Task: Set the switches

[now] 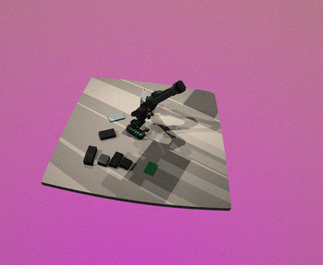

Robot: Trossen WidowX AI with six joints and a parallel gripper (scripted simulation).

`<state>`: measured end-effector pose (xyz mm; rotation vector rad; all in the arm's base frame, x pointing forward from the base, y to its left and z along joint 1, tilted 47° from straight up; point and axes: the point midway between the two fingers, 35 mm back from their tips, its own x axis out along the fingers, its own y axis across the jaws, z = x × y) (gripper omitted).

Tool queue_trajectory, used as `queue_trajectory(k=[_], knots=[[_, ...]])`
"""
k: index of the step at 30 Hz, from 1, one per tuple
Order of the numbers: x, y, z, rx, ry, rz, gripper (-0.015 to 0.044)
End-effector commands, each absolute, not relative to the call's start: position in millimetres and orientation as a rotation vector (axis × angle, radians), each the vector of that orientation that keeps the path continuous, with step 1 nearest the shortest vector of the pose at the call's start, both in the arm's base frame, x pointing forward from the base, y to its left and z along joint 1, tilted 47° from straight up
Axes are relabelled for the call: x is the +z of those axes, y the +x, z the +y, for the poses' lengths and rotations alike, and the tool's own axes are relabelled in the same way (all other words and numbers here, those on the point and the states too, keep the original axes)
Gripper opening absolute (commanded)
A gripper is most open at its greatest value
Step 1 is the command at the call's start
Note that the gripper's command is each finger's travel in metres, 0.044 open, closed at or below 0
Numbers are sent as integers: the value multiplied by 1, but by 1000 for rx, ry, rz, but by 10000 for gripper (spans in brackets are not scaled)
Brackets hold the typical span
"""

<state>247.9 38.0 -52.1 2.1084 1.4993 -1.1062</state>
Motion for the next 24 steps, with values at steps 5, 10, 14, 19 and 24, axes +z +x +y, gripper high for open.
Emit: queue_trajectory(k=[5,10,14,19,24], knots=[[-63,244,52,-1113,2116,1510,0],[-65,243,54,-1112,2116,1510,0],[-65,243,54,-1112,2116,1510,0],[-65,245,54,-1112,2116,1510,0],[-66,247,53,-1112,2116,1510,0]])
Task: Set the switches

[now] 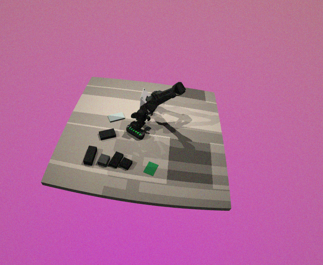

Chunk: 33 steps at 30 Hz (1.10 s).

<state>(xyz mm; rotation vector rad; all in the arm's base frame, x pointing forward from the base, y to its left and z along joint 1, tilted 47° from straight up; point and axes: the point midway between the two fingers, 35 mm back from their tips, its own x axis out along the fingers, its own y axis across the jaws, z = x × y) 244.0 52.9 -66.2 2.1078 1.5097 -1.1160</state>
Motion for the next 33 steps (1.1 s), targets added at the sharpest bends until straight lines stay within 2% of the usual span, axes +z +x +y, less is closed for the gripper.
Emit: queue_trajectory(k=[1,22,23,27,33], knots=[[-66,247,53,-1112,2116,1510,0],[-72,266,48,-1111,2116,1509,0],[-67,247,51,-1146,2127,1543,0],[-34,245,21,-1117,2114,1510,0],[-32,245,19,-1115,2113,1508,0]])
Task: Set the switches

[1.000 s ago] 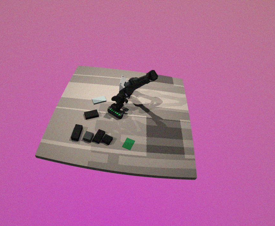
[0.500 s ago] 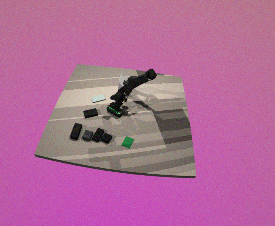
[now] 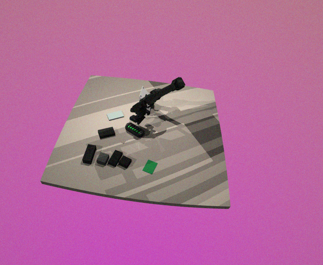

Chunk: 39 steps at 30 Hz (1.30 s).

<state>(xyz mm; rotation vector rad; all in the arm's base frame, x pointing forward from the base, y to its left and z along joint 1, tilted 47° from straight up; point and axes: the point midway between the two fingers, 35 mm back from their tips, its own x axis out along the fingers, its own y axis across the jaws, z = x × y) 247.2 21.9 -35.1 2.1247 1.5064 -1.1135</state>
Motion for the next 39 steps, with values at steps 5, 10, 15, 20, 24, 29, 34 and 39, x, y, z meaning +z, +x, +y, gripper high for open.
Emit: queue_trajectory(k=[5,10,15,20,24,29,34,39], knots=[[-32,246,19,-1115,2113,1508,0],[-35,249,14,-1131,2105,1530,79],[-44,261,-12,-1163,2055,1603,210],[-53,268,-35,-1166,2010,1687,341],[-59,271,-52,-1170,1992,1750,440],[-61,271,-54,-1171,1990,1759,440],[-67,272,-49,-1173,1990,1758,440],[-73,272,-43,-1174,1990,1757,440]])
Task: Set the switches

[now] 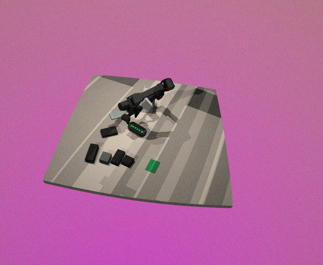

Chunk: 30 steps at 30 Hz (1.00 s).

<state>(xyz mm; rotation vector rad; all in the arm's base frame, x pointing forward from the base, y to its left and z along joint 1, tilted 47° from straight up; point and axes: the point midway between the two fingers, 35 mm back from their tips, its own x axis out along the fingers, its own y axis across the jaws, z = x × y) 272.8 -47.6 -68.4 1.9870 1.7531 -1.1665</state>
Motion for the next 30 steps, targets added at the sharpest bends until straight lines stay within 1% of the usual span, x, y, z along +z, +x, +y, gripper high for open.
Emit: queue_trajectory(k=[1,28,30], knots=[[-74,272,-42,-1174,1990,1757,440],[-102,270,-11,-1176,1989,1756,440],[-102,270,-11,-1176,1989,1756,387]])
